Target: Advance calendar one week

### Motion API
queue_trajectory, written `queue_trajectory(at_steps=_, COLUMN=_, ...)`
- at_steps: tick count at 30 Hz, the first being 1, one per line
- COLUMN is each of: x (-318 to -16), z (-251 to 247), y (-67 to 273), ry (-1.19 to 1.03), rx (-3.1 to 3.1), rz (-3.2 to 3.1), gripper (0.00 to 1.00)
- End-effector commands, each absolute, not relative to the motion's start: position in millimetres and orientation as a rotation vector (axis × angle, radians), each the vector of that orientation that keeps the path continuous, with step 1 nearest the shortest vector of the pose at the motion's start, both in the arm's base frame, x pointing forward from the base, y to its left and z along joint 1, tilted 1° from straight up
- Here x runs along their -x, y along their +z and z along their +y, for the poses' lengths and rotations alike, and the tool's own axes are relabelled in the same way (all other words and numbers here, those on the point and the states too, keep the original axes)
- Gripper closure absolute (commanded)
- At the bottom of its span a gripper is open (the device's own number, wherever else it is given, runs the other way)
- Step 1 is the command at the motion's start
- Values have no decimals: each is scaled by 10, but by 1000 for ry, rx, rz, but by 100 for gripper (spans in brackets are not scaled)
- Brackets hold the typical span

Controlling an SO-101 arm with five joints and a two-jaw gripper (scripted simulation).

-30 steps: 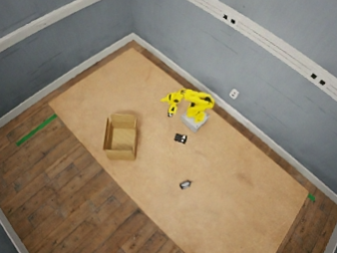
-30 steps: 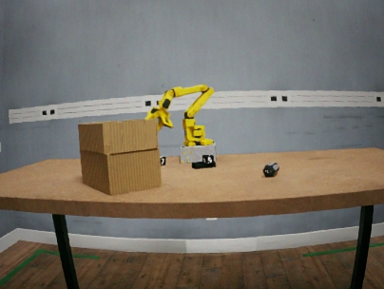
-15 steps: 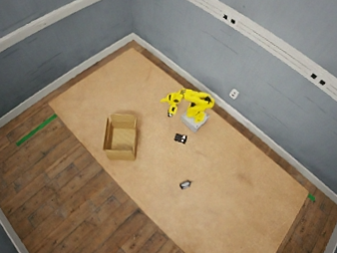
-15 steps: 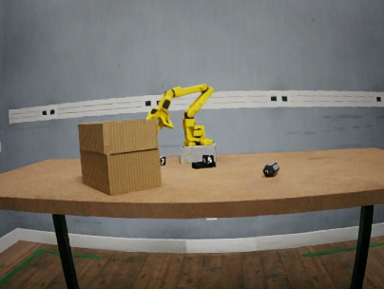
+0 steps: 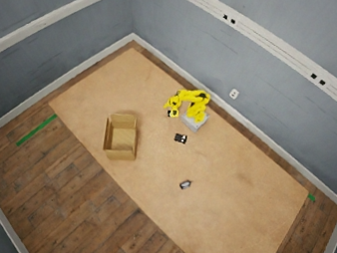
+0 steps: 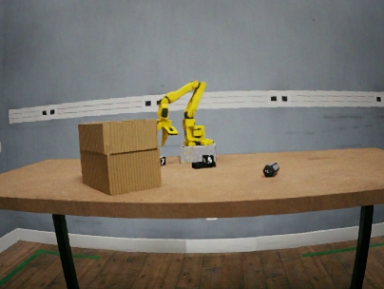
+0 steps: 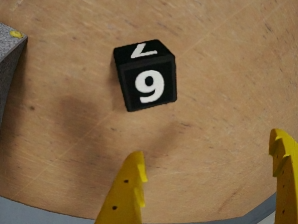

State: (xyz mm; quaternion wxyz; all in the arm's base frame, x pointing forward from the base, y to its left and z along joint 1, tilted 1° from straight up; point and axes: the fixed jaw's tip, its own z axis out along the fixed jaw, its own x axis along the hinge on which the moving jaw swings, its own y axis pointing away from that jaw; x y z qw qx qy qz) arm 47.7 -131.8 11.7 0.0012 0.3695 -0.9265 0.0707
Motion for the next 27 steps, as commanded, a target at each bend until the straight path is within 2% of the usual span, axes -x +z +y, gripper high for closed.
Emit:
queue_trajectory(at_steps=1, x=-413, z=-1190, y=-22, ry=41, rx=-1155, rz=-2921, gripper=65)
queue_trajectory(at_steps=6, x=-394, z=-1141, y=-61, ry=-25, rx=-1155, rz=-2922, gripper=65)
queue_trajectory(at_steps=27, x=-396, z=-1149, y=-59, ry=-19, rx=-1155, rz=-2922, gripper=65)
